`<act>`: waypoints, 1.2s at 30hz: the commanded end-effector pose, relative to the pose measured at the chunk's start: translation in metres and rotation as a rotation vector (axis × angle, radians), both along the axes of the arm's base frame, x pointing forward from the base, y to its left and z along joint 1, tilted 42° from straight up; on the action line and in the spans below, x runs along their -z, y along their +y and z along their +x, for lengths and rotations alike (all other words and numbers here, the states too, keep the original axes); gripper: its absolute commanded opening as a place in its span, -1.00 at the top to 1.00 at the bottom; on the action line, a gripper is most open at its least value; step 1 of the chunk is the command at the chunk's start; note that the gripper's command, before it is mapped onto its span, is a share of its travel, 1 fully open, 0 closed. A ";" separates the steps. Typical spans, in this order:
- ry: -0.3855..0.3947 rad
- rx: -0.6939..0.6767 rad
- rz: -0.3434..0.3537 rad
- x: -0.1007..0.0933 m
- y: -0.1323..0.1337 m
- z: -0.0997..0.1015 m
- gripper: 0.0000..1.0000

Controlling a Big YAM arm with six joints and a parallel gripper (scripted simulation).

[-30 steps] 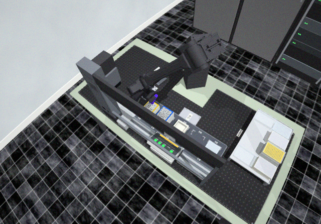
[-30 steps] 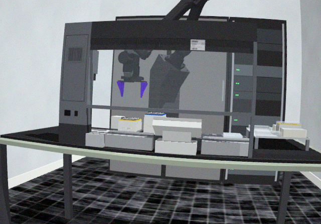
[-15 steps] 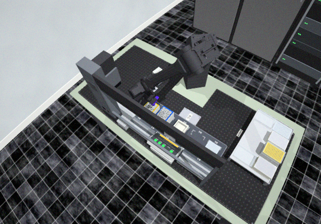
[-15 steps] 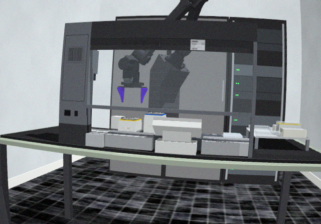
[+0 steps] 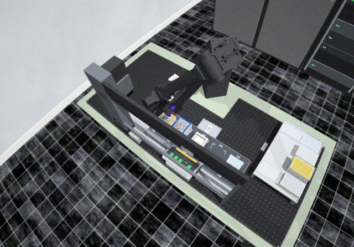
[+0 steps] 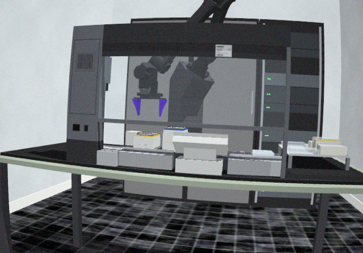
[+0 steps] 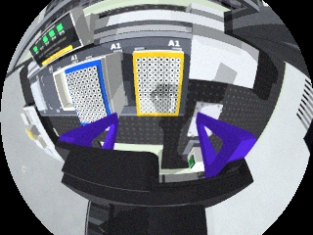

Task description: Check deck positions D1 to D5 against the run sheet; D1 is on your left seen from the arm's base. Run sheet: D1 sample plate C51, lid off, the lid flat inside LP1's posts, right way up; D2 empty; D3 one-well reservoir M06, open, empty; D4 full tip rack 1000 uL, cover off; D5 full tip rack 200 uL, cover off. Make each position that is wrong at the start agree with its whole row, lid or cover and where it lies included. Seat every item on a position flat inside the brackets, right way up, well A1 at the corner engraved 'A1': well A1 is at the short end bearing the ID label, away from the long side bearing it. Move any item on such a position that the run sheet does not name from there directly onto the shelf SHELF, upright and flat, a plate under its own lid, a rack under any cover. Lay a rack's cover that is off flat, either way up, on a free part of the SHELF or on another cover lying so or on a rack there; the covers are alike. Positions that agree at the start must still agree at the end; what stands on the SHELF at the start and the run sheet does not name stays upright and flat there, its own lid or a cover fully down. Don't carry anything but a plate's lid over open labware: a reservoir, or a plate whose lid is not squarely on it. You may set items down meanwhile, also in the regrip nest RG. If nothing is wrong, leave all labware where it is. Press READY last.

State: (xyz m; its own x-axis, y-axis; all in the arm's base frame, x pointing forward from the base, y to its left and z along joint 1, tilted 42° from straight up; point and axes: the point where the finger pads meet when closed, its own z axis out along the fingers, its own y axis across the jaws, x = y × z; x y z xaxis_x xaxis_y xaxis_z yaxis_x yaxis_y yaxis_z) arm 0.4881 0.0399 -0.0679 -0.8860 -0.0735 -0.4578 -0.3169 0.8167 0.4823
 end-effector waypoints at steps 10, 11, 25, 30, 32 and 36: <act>-0.026 0.020 -0.001 -0.010 -0.007 0.011 -1.00; -0.039 0.011 -0.003 -0.018 0.006 0.009 -1.00; -0.038 0.012 0.002 -0.051 0.064 -0.015 -1.00; -0.038 0.012 0.004 -0.058 0.076 -0.020 -1.00; -0.034 0.012 0.004 -0.063 0.084 -0.024 -1.00; -0.035 0.012 0.005 -0.072 0.101 -0.030 -1.00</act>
State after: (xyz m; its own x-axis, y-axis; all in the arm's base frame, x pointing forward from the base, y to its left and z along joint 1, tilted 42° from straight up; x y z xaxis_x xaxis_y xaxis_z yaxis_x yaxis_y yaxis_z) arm 0.4586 0.1275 -0.0124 -0.8763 -0.0818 -0.4748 -0.3290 0.8217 0.4655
